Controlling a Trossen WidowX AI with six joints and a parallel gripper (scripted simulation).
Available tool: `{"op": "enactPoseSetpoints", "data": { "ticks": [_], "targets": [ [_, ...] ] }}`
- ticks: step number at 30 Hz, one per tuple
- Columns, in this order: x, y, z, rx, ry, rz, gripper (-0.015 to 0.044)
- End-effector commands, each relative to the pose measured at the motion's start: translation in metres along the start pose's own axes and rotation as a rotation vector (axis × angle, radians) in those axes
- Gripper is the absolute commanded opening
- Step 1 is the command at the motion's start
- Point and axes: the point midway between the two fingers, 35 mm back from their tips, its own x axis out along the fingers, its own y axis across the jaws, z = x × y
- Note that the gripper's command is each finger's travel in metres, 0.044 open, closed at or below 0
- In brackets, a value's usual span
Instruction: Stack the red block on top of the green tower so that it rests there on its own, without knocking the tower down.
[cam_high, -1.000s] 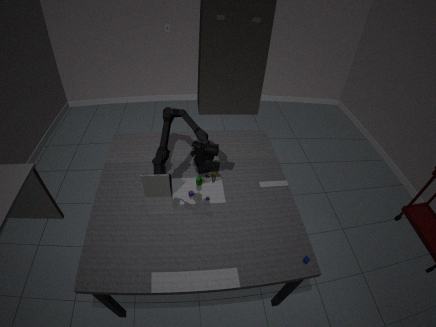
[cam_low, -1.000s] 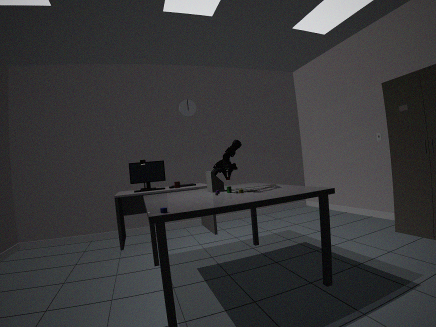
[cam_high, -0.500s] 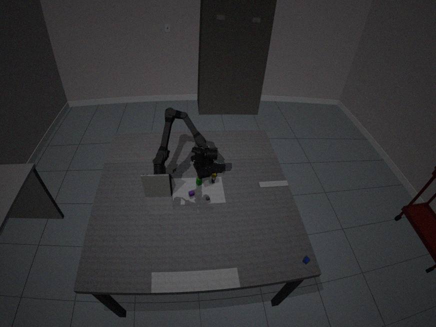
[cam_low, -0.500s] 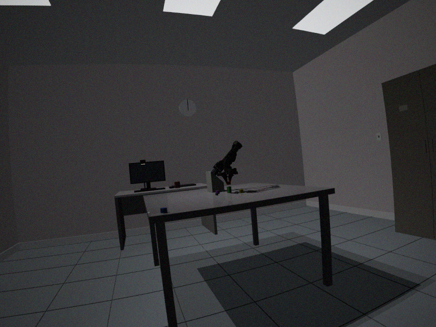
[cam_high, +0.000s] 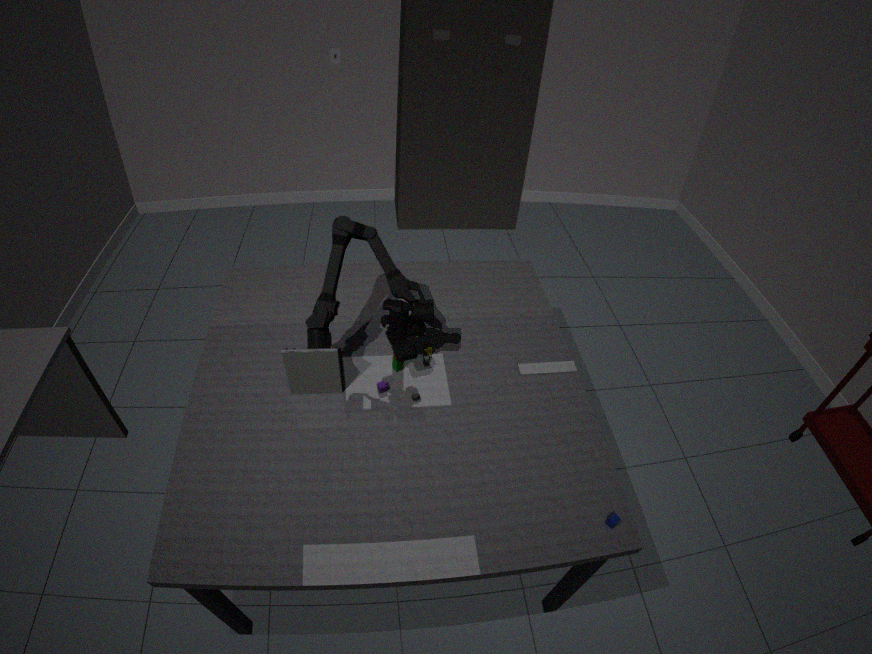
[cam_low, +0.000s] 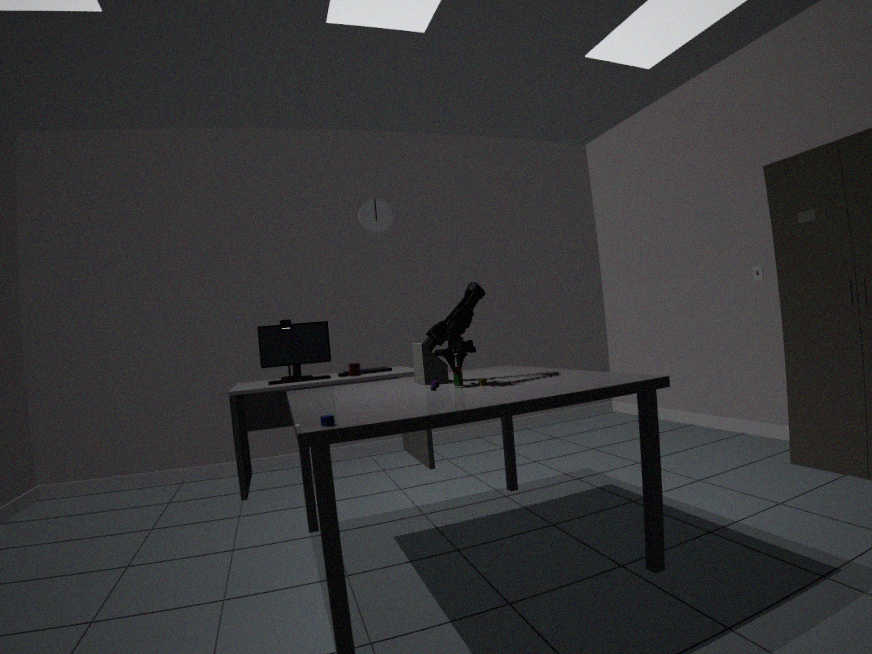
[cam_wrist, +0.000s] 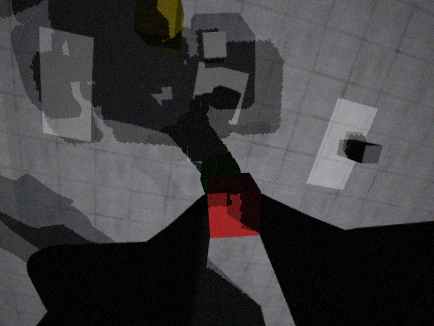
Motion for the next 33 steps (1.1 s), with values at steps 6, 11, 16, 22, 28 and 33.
{"op": "enactPoseSetpoints", "data": {
  "ticks": [6,11,16,22,28,33],
  "targets": [
    [0.001,0.0008,-0.0004,0.005,-0.001,0.006,0.0],
    [0.0016,0.0008,-0.0004,0.005,-0.001,0.006,0.0],
    [0.0016,0.0008,-0.0004,0.005,-0.001,0.006,0.0],
    [0.0007,0.0,-0.0007,0.004,0.001,0.001,0.0026],
    [0.0007,0.0,-0.0007,0.004,0.001,0.001,0.0184],
    [0.0007,0.0,-0.0007,0.004,0.001,0.001,0.0315]
  ]
}}
